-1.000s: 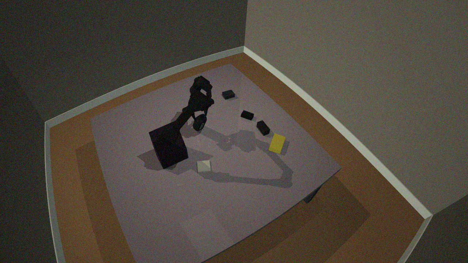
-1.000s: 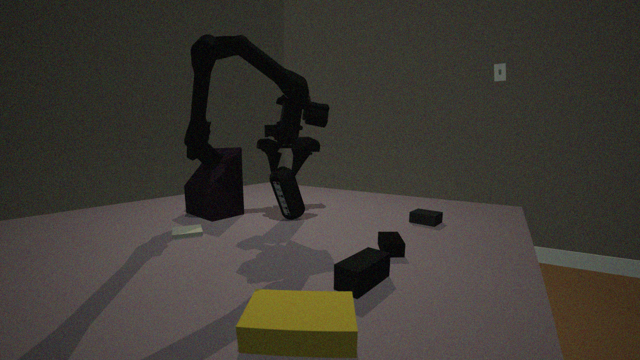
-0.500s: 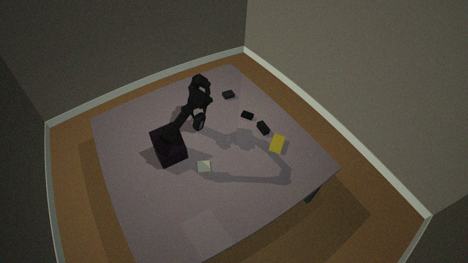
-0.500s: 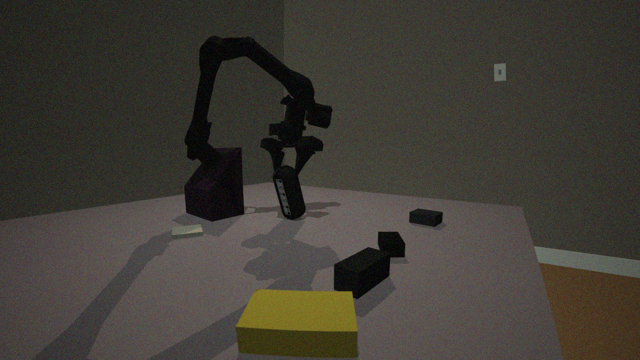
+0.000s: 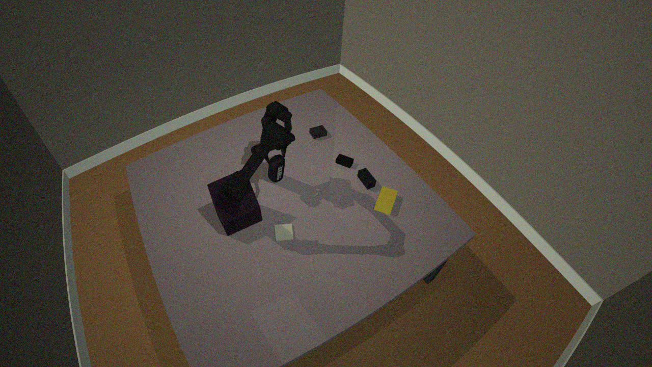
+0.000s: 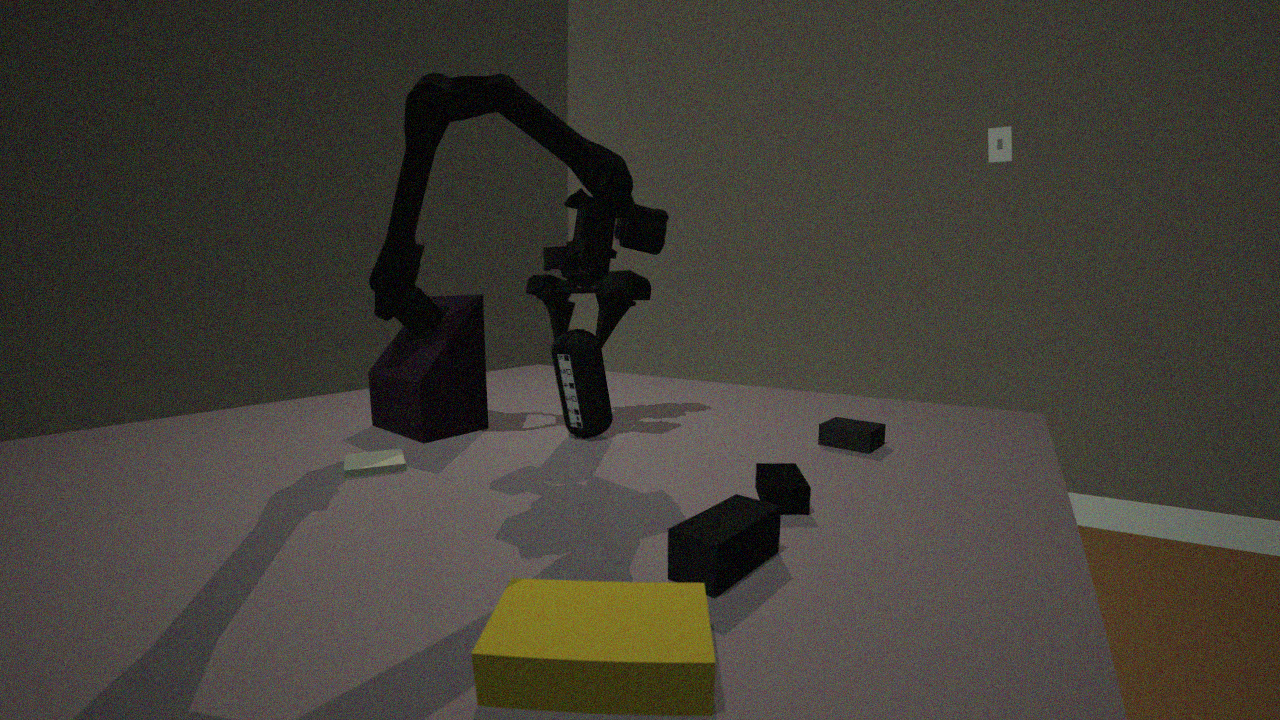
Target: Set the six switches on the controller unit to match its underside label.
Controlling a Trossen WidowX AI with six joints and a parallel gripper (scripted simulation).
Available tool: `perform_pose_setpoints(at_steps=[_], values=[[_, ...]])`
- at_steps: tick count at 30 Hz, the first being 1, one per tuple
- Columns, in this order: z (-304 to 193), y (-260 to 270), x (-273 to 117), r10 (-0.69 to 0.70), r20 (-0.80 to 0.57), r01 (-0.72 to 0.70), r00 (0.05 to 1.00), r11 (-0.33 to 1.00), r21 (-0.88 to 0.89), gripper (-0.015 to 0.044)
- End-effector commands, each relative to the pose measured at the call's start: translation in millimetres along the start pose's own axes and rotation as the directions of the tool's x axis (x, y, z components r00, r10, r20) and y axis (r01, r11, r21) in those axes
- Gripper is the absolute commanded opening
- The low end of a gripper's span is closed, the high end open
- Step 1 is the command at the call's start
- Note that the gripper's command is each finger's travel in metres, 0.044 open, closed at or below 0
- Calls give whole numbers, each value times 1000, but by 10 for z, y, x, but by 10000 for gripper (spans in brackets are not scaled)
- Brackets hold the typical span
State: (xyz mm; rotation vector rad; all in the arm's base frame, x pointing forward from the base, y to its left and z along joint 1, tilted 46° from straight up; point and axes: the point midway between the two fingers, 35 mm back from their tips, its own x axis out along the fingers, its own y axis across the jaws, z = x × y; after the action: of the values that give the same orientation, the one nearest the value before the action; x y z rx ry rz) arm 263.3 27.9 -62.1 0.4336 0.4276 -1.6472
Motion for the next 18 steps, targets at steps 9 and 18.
perform_pose_setpoints(at_steps=[9,18], values=[[-122,10,-24,-3,-43,4,999,1000,10,337],[-188,11,-42,-3,-65,4,998,1000,10,338]])
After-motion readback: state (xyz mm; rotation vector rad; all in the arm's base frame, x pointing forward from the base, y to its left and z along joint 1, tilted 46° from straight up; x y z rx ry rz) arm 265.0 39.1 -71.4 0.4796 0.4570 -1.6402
